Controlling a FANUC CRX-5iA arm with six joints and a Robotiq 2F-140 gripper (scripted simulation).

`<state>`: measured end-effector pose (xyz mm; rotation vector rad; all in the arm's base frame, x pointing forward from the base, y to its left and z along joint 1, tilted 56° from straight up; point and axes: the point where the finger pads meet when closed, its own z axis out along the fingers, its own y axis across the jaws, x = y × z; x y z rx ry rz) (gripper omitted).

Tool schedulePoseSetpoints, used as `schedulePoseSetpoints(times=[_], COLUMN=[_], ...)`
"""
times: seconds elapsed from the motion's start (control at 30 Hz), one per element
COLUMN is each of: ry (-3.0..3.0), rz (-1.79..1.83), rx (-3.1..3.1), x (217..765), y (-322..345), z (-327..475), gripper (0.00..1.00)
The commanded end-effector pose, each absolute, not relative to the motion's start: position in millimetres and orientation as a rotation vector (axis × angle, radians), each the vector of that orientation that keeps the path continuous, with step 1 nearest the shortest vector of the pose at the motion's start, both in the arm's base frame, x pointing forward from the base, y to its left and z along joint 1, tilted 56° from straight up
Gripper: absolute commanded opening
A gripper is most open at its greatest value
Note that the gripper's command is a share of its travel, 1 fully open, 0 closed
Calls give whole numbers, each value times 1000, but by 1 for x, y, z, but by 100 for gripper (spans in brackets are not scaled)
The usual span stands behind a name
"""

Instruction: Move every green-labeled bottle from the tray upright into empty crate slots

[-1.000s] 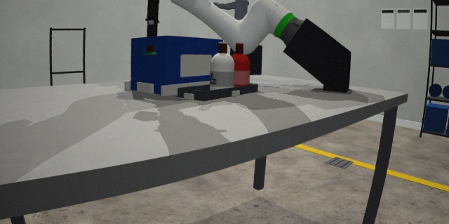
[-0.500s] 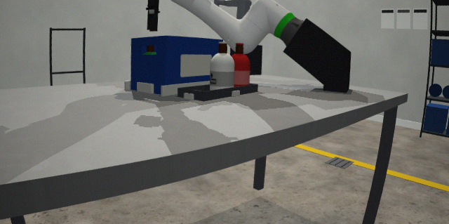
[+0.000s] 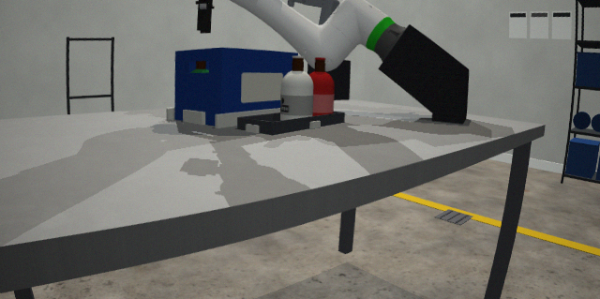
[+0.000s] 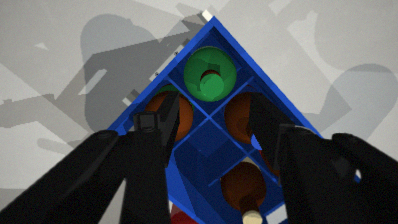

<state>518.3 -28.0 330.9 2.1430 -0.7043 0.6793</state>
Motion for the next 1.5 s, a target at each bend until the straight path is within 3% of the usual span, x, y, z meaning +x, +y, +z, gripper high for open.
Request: schedulePoseSetpoints(times=[0.0,0.17,0.2,1.47], ry=[-704,-704,-704,-704], rz=[681,681,681,681], rx=[2143,2143,2143,2143], x=[518,518,518,518], y=[-26,-25,-25,-25], z=[333,333,333,333], gripper=[44,44,10,10])
